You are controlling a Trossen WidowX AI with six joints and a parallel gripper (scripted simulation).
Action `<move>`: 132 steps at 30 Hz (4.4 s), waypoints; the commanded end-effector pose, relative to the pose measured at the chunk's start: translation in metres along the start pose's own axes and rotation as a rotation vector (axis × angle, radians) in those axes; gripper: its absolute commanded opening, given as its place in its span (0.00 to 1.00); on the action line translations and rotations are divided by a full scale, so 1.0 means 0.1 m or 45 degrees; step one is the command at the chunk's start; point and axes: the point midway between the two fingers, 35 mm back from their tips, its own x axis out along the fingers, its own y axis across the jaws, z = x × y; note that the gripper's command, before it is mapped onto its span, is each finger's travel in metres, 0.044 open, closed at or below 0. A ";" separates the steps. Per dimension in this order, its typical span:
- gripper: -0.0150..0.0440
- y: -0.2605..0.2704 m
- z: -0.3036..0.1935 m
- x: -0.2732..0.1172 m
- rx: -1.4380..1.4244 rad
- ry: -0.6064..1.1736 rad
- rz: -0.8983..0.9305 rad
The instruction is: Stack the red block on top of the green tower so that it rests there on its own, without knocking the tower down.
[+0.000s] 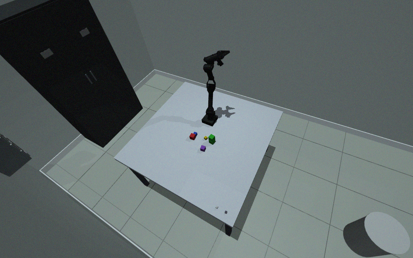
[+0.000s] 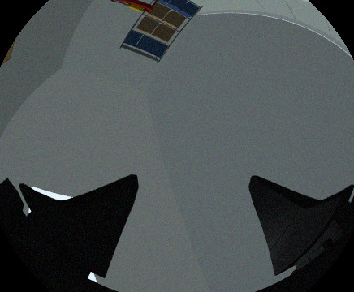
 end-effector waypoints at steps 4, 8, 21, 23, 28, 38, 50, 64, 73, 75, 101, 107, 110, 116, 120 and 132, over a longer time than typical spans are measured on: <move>1.00 0.29 0.00 -0.05 0.179 0.059 0.069; 1.00 1.01 0.08 -0.25 0.587 0.225 0.249; 1.00 2.25 0.60 -0.94 1.192 0.556 0.590; 1.00 2.55 0.78 -1.19 1.361 0.672 0.700; 1.00 3.03 1.21 -1.72 1.655 0.912 0.918; 1.00 3.52 2.41 -3.05 2.153 1.530 1.452; 1.00 2.91 3.99 -4.55 2.381 2.430 2.232; 1.00 0.67 5.18 -5.30 1.568 3.557 3.577; 1.00 0.01 5.21 -5.24 0.981 3.715 4.036; 1.00 0.01 5.21 -5.25 0.981 3.715 4.036; 1.00 -0.35 5.77 -5.47 0.981 3.715 4.036; 1.00 -0.40 5.85 -5.51 0.981 3.715 4.036; 1.00 -0.42 5.89 -5.52 0.981 3.715 4.036; 1.00 -0.48 5.97 -5.55 0.980 3.715 4.036; 1.00 -0.51 6.02 -5.57 0.980 3.715 4.036; 1.00 -0.60 6.13 -5.60 0.980 3.715 4.037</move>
